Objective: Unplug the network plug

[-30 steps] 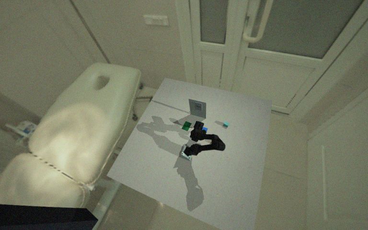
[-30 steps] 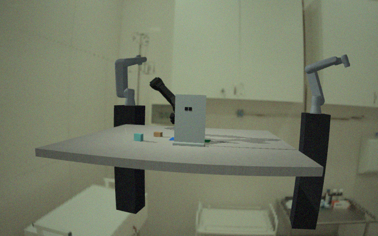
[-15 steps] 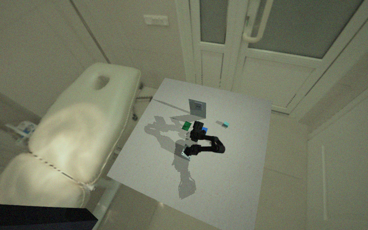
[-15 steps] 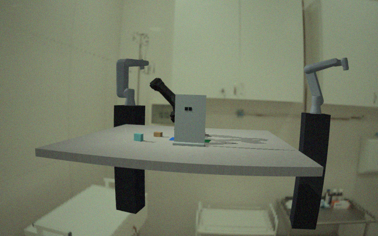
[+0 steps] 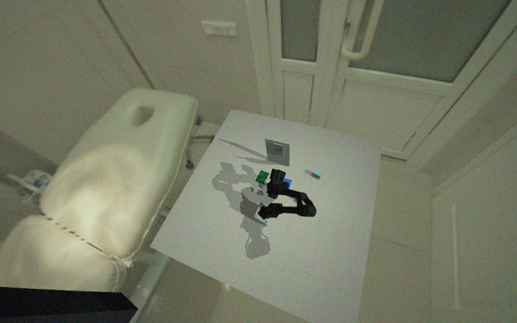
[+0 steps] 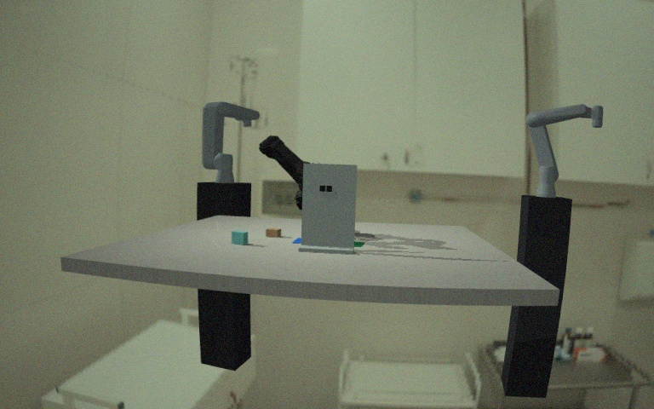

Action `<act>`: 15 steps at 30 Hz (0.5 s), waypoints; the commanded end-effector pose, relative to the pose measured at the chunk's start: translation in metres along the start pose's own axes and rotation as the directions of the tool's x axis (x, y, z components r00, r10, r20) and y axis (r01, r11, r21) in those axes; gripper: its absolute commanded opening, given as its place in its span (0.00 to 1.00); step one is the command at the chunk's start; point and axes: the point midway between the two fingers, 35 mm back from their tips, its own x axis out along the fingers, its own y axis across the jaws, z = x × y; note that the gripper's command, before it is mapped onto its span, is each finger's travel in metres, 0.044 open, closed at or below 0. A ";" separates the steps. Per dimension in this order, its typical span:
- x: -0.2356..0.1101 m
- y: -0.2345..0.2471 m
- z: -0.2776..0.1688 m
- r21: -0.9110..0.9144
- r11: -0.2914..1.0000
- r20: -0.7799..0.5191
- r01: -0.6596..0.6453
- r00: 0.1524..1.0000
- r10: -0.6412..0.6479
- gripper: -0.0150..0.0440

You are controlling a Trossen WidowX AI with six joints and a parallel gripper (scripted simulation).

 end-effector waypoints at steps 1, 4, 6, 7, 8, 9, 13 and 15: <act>-0.003 0.004 -0.001 0.006 1.000 0.000 -0.003 1.000 0.003 0.52; -0.005 0.006 -0.002 0.006 1.000 -0.001 -0.002 1.000 0.002 0.52; -0.006 0.007 -0.002 0.007 1.000 -0.002 -0.001 1.000 0.001 0.52; -0.007 0.007 -0.002 0.007 1.000 -0.003 -0.001 1.000 0.001 0.52; -0.007 0.008 -0.003 0.007 1.000 -0.003 -0.001 1.000 0.001 0.52; -0.008 0.008 -0.003 0.007 1.000 -0.003 0.000 1.000 0.000 0.52; -0.011 0.010 -0.003 0.007 1.000 -0.005 0.001 1.000 -0.001 0.52; -0.012 0.011 -0.004 0.007 1.000 -0.005 0.001 1.000 -0.001 0.52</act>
